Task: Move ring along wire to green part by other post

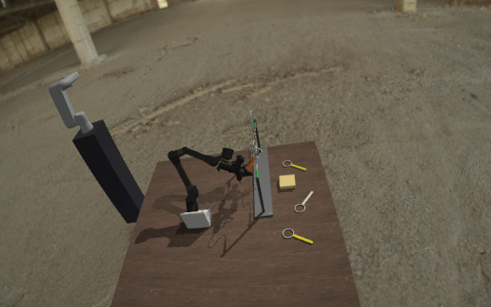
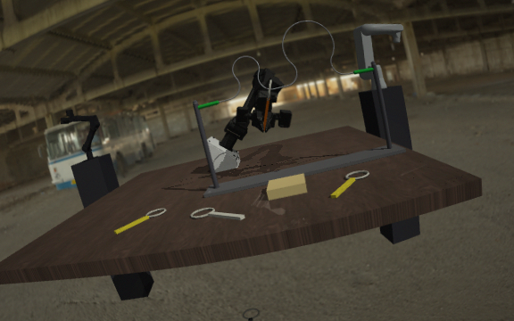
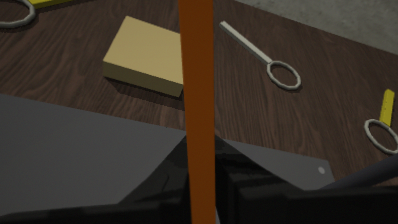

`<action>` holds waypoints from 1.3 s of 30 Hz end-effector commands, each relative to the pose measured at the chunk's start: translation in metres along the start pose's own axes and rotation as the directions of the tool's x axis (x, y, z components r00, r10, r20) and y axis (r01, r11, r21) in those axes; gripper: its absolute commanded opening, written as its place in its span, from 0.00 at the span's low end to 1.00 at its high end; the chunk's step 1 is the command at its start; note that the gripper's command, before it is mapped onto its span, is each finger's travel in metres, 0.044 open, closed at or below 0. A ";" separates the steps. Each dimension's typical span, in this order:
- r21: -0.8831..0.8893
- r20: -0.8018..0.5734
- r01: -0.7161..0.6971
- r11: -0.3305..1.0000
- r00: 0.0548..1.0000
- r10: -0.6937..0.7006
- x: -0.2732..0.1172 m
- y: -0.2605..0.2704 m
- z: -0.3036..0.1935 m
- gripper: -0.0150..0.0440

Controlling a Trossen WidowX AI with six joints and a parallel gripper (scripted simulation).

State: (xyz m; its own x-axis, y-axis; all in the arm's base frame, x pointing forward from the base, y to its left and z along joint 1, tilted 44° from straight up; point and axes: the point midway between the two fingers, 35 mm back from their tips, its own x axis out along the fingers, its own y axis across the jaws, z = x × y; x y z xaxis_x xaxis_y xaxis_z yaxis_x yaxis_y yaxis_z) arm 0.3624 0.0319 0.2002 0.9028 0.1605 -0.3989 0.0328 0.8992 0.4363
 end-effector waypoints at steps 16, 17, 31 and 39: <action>-0.378 0.003 0.204 0.903 0.976 -0.219 -0.018 -0.066 0.015 0.00; -0.398 0.005 0.214 0.892 0.973 -0.231 -0.019 -0.070 0.017 0.00; -0.646 0.062 0.331 0.688 0.921 -0.385 -0.040 -0.110 0.045 0.00; -0.741 0.105 0.369 0.561 0.889 -0.446 -0.052 -0.124 0.062 0.00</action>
State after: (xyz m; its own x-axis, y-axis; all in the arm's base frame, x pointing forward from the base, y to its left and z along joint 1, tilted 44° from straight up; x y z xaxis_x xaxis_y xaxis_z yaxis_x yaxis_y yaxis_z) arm 0.3395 -0.1054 0.2077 0.8332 -0.2692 -0.4830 0.0263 0.8918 -0.4517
